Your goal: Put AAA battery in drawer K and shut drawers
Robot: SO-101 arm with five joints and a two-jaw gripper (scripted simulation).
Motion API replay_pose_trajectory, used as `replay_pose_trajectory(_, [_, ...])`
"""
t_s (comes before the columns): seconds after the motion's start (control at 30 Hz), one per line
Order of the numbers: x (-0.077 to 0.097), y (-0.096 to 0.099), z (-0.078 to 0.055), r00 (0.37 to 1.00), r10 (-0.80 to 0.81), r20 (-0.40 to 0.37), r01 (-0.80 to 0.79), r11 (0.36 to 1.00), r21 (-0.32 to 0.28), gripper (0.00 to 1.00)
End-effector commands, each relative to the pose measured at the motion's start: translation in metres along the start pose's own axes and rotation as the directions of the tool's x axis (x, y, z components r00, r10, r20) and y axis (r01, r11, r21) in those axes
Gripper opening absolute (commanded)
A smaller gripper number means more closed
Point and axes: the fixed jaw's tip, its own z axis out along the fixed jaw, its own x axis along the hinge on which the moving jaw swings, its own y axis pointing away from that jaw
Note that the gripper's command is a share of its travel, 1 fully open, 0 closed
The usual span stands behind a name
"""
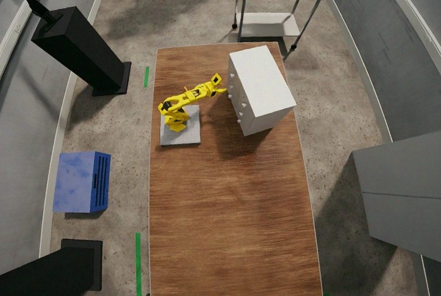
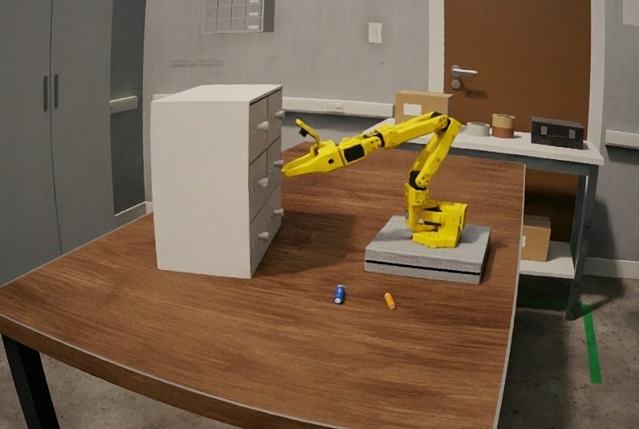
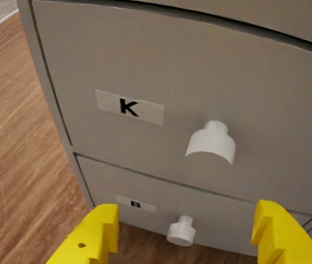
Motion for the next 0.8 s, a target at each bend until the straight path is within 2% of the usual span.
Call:
replay_pose_trajectory(0.0, [0.0026,-0.003,0.0031,1.0,0.01,-0.004,-0.01,1.0,0.01,0.21])
replay_pose_trajectory(0.77, [0.0038,-0.0046,0.0041,1.0,0.012,-0.004,-0.012,1.0,0.015,0.21])
